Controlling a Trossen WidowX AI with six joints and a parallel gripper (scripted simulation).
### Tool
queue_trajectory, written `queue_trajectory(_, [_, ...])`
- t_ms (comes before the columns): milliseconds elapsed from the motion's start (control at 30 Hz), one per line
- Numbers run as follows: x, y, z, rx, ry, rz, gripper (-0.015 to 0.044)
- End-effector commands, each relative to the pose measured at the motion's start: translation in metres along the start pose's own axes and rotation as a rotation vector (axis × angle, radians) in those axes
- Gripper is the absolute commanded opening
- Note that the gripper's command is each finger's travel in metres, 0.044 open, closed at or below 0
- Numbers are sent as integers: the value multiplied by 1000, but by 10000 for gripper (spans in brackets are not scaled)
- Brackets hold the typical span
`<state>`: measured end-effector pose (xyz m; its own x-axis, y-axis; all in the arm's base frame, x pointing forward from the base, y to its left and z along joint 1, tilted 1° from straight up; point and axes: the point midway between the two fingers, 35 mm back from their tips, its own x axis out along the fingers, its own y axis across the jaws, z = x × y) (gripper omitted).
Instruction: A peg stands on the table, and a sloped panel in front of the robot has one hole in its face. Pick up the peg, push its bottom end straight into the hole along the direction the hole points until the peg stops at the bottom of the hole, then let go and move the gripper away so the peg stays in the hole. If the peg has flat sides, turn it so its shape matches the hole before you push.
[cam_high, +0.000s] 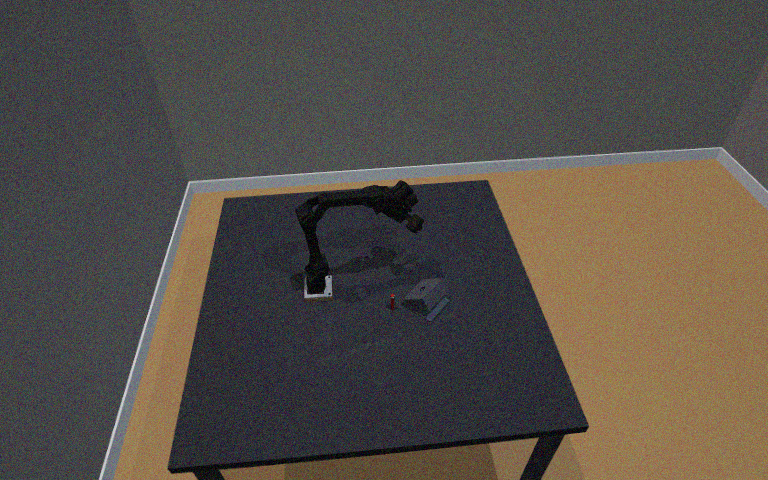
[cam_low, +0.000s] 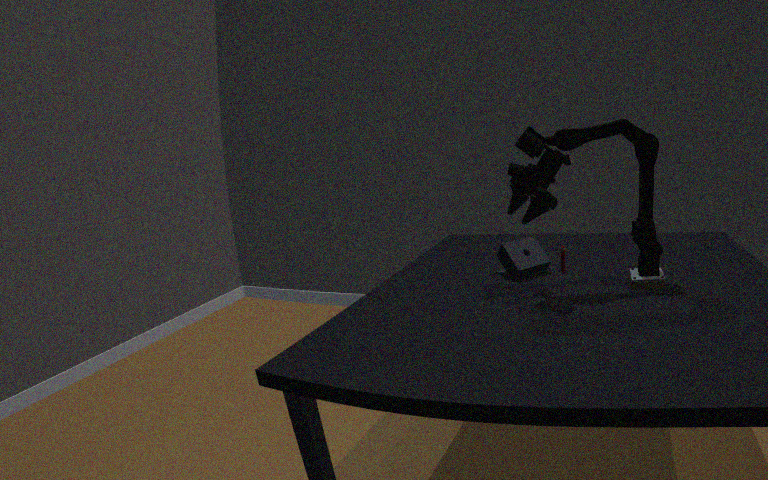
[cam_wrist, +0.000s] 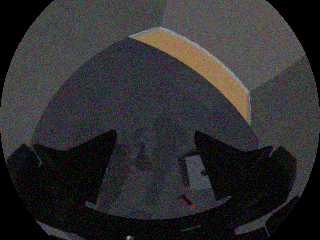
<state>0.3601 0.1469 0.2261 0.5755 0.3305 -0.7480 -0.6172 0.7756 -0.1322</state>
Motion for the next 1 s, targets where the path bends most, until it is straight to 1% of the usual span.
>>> queue_trajectory(0, [7, -17, -18, -14, 70, -19, 440])
queue_trajectory(467, [10, -67, -80, -47, 281, -46, 440])
queue_trajectory(967, [-2, -106, -150, -63, 491, -1, 440])
